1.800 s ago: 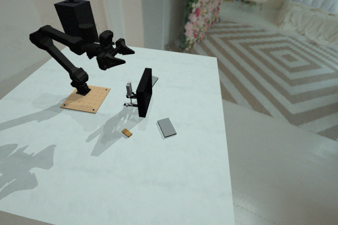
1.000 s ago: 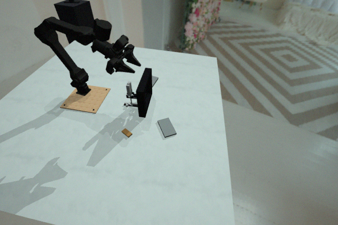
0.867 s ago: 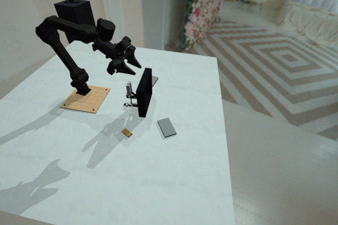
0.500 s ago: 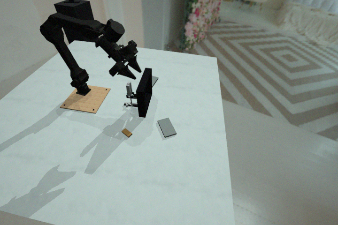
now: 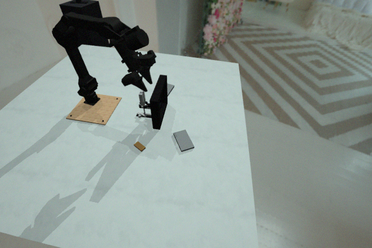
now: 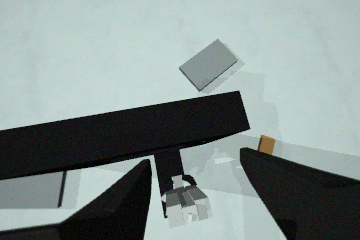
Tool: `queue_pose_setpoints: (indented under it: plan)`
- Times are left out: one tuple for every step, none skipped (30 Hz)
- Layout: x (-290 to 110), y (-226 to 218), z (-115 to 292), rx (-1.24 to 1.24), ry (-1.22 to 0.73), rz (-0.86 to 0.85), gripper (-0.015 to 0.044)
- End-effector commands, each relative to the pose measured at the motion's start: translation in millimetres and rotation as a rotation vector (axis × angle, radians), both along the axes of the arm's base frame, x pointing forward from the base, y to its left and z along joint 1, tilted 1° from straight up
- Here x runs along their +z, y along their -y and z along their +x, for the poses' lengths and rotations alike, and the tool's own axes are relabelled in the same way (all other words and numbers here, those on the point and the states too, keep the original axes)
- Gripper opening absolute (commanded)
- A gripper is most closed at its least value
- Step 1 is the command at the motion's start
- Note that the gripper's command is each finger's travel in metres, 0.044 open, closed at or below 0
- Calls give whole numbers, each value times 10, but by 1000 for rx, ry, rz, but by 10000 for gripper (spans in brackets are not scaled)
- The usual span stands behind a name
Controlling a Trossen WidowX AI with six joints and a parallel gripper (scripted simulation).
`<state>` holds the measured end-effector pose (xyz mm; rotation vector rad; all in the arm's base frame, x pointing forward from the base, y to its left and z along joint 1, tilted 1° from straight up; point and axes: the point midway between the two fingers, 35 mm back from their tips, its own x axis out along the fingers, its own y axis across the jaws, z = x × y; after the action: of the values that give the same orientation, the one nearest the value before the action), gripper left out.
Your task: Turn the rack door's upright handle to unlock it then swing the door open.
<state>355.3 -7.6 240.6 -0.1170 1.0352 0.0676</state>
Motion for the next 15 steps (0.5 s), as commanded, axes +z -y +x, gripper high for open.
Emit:
queue_pose_setpoints:
  plan:
    - [-15,0,-33,16,-74,-3,286]
    - [-23,0,-44,19,-95,-4,286]
    - [-31,1,-57,22,-117,-5,286]
    - [-38,2,-69,25,-138,-5,286]
    - [-45,3,-82,27,-160,-6,286]
    - [-51,4,-96,30,-181,-6,286]
    - [-57,4,-110,33,-202,-7,286]
    - [-63,5,-124,36,-224,-7,286]
    - [-67,6,-139,39,-245,-7,286]
    - [-72,7,-154,42,-266,-7,286]
    - [-76,7,-169,46,-288,-7,286]
    - [-79,8,-185,49,-309,-7,286]
    - [-82,8,-201,52,-331,-7,286]
    - [-84,9,-217,55,-352,-7,286]
    - [-86,10,-234,58,-373,-6,286]
